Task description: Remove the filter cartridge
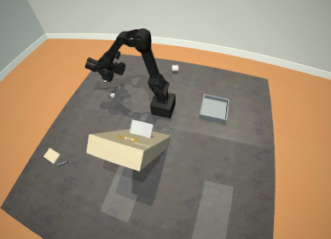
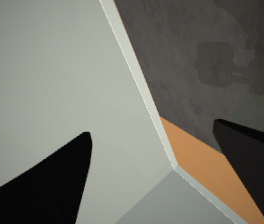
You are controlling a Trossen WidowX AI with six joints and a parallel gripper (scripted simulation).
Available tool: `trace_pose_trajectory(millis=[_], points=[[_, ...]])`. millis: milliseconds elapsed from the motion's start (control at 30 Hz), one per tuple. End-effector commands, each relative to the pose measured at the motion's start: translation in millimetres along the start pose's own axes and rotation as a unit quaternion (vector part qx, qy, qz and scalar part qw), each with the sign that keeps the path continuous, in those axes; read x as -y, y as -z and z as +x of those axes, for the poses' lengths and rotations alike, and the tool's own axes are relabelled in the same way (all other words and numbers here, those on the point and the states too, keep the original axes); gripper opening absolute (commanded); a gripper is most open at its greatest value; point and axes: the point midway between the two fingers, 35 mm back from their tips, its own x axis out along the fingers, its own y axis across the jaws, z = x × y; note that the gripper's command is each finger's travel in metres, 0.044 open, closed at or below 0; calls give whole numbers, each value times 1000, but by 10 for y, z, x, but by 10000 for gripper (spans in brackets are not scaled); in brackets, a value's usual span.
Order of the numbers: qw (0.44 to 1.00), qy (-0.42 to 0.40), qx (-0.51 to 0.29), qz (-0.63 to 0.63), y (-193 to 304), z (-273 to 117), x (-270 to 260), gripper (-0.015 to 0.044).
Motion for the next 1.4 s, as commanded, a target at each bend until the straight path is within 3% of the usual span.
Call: trace_pose_trajectory(millis=[0, 167, 367, 600, 867, 1133, 1367], points=[[1000, 4, -3, -8, 12, -23, 11, 374], [968, 83, -108, -208, 247, -676, 289, 243], [833, 130, -287, -454, 341, -1682, 567, 95], [609, 97, -481, -624, 154, -2751, 663, 95], [275, -35, -647, -710, -413, -3761, 595, 95], [-53, -232, -733, -637, -1151, -4479, 275, 95], [-284, -412, -731, -465, -1885, -4845, -147, 95]])
